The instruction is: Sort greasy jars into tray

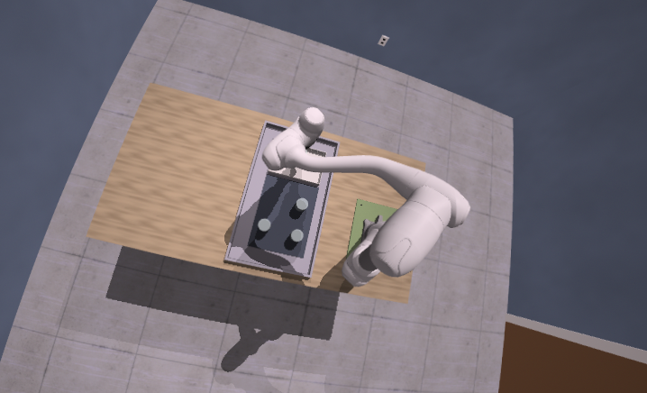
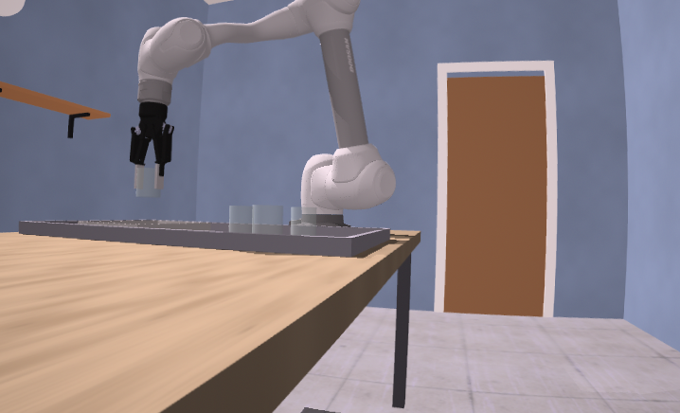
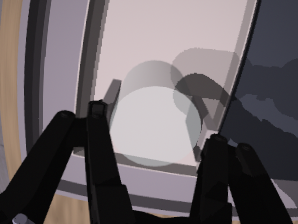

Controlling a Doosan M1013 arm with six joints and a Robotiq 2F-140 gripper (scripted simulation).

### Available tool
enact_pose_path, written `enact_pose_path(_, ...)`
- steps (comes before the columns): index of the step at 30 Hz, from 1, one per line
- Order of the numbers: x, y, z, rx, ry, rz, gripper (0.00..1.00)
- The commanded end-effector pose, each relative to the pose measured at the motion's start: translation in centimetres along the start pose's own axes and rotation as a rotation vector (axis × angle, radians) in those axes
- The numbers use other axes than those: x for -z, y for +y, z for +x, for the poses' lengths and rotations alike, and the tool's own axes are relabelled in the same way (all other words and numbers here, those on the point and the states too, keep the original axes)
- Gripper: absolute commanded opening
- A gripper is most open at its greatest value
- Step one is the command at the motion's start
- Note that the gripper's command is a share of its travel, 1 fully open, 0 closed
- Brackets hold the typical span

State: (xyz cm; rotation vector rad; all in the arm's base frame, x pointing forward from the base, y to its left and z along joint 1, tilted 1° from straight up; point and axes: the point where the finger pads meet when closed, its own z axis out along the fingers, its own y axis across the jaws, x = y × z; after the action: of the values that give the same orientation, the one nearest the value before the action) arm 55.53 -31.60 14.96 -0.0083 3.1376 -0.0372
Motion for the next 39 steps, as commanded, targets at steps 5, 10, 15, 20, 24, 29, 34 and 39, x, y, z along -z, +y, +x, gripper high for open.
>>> enact_pose_path(5, -2.7, 0.2, 0.3, 0.003, 0.003, -0.008, 0.00)
enact_pose_path(10, -4.0, 0.2, 0.3, 0.003, 0.003, -0.008, 0.00)
enact_pose_path(15, -4.8, 0.2, 0.3, 0.003, 0.003, -0.008, 0.00)
enact_pose_path(20, -6.1, 0.2, 0.3, 0.003, 0.003, -0.008, 0.00)
enact_pose_path(24, -6.6, 0.2, 0.3, 0.003, 0.003, -0.008, 0.00)
enact_pose_path(29, -6.6, 0.2, 0.3, 0.003, 0.003, -0.008, 0.00)
enact_pose_path(34, -6.9, 0.4, 0.5, 0.003, 0.003, -0.008, 0.00)
enact_pose_path(39, -6.9, 0.4, 0.5, 0.003, 0.003, -0.008, 0.00)
